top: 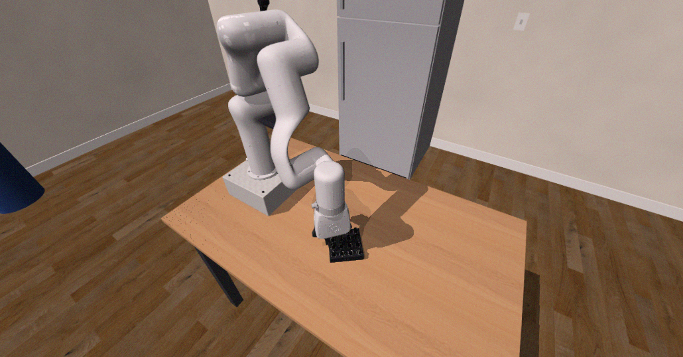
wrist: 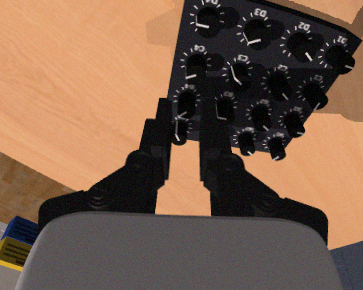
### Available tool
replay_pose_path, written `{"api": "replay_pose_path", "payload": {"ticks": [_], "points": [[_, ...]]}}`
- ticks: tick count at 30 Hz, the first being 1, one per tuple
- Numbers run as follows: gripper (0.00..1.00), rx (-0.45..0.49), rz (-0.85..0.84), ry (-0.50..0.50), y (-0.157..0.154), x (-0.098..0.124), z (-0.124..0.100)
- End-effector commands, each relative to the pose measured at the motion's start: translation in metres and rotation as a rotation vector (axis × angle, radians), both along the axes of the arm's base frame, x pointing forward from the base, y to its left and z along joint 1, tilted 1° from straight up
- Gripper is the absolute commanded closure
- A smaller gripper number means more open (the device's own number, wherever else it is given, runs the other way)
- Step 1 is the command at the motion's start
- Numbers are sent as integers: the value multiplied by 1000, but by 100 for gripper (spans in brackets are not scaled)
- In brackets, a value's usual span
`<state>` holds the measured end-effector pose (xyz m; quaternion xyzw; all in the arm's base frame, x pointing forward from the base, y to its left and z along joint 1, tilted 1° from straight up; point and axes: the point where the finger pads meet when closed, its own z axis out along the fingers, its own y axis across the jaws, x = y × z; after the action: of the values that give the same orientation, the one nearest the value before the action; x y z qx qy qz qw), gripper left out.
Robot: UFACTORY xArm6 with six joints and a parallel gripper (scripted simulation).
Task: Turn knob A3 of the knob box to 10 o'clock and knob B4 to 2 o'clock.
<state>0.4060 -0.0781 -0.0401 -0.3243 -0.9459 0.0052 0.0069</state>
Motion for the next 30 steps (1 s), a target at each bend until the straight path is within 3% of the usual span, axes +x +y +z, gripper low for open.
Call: {"api": "replay_pose_path", "payload": {"ticks": [1,30], "points": [[81,-1,0,-3,0,1,0],[81,-1,0,-3,0,1,-1]]}}
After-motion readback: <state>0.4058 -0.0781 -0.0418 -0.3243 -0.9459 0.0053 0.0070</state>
